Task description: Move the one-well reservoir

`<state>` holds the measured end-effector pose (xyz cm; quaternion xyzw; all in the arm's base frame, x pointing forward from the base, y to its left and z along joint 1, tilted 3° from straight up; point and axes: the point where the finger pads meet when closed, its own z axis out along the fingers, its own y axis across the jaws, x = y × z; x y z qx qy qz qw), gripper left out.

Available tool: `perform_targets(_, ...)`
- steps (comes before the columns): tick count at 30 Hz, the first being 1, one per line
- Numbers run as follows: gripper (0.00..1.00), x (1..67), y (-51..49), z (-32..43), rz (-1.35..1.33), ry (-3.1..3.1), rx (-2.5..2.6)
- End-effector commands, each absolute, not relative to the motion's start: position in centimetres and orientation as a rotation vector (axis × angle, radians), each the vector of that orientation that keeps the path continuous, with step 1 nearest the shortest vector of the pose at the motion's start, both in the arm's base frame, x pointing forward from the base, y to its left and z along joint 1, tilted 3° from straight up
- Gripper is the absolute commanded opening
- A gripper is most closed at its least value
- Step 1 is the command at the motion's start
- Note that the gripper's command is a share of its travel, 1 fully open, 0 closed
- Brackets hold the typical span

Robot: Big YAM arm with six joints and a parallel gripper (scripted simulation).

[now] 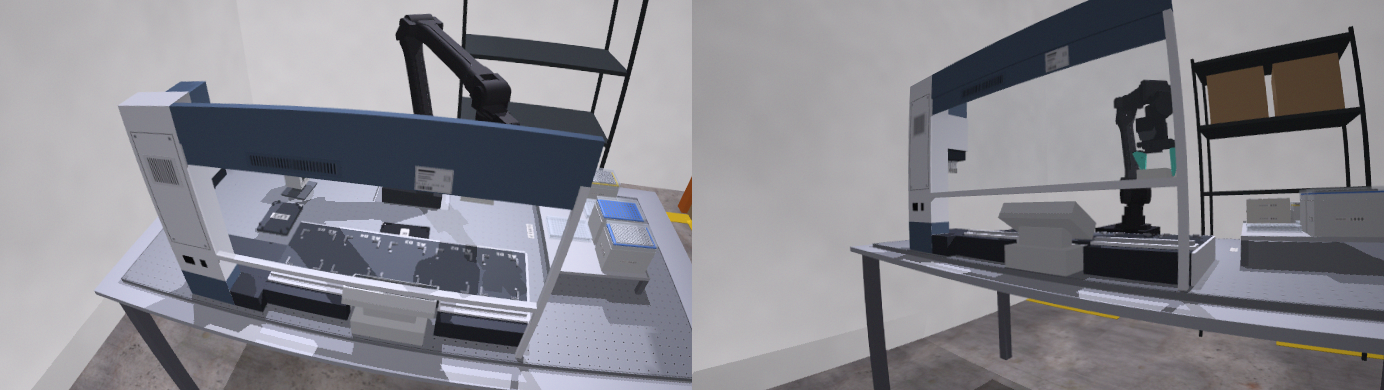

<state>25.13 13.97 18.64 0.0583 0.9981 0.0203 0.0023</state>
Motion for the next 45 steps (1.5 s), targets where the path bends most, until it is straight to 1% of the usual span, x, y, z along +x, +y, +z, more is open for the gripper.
perform_targets(1,0.0,25.2,12.7,19.7,0.083,3.112,0.162)
perform_targets(10,0.0,25.0,11.1,19.6,0.082,3.112,0.162)
perform_targets(11,0.0,26.0,11.3,21.1,0.107,3.075,0.159)
perform_targets(13,0.0,24.9,10.4,19.5,0.081,3.112,0.162)
perform_targets(17,0.0,24.8,9.5,19.5,0.081,3.112,0.162)
perform_targets(21,0.0,25.7,9.7,20.7,0.099,3.081,0.16)
perform_targets(22,0.0,27.1,10.1,21.2,0.106,3.069,0.159)
perform_targets(24,0.0,27.9,10.2,21.2,0.112,3.057,0.158)
perform_targets(45,0.0,31.9,9.7,21.2,0.107,3.056,0.158)
